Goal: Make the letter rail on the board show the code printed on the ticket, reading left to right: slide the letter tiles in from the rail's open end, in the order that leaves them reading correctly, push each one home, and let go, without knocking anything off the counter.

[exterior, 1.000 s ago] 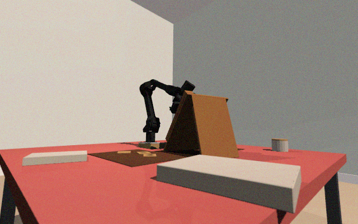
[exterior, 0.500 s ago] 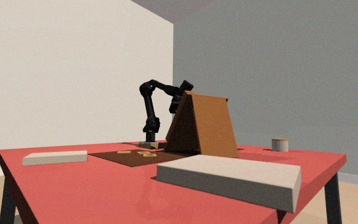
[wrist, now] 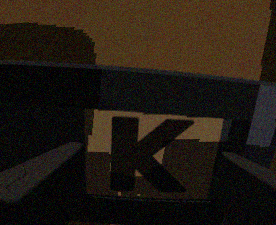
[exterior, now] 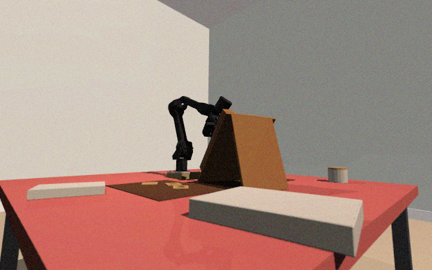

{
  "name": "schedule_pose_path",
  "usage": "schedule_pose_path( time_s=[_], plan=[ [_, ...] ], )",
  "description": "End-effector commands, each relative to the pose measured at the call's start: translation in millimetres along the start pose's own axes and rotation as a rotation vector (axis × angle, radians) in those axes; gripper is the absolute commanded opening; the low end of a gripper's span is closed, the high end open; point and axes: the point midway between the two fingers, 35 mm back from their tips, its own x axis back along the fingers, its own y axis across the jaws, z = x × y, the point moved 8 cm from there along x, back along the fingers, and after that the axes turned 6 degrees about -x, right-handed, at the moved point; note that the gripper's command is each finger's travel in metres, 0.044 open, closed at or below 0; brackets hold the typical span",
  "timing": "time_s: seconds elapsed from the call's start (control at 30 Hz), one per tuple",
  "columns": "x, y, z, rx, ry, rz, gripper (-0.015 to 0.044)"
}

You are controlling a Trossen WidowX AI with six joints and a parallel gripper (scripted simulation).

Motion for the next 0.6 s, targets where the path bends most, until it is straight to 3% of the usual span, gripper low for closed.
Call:
schedule_pose_path(
  time_s=[0.0, 0.27, 0.57],
  plan=[
    [0, 0, 0, 0.0, 0.0, 0.0, 0.0079],
    [4, 0, 0, 0.003, 0.004, -0.004, 0.0289],
    [15, 0, -1, 0.003, 0.005, -0.004, 0.0295]
  ],
)
